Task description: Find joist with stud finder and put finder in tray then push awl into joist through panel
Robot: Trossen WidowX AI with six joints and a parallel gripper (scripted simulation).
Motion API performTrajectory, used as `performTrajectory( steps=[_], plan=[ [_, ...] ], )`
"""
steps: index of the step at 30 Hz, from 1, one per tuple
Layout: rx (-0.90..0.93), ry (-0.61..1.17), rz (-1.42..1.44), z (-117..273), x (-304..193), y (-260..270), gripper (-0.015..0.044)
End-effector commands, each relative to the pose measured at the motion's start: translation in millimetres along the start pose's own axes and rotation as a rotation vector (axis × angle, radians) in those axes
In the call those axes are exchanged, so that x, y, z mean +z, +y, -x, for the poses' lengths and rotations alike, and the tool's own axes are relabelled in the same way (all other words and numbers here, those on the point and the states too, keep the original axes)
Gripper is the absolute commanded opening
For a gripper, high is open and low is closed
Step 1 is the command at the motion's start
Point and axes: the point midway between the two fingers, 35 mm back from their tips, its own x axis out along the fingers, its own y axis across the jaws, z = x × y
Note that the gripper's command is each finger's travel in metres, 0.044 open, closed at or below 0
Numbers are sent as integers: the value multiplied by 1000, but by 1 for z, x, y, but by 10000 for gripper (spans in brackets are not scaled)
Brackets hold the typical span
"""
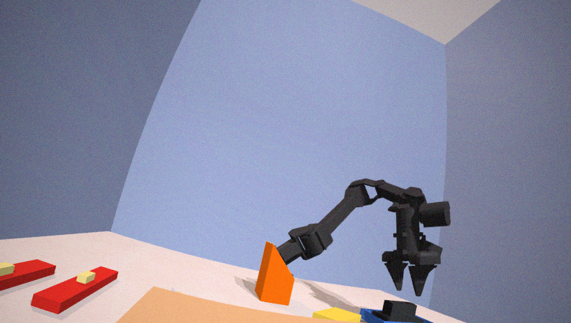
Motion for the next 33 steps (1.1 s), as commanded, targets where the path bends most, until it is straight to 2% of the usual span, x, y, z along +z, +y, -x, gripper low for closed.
performTrajectory(
  steps=[1,9,16,22,29,33],
  plan=[
    [-65,90,-133,1,-46,-57,440],
    [-125,213,-367,15,-152,-130,440],
    [-138,280,-570,33,-258,-153,440],
    [-118,304,-741,44,-352,-144,440],
    [-37,276,-923,38,-451,-100,440],
    [-15,260,-962,33,-471,-85,440]
  ],
)
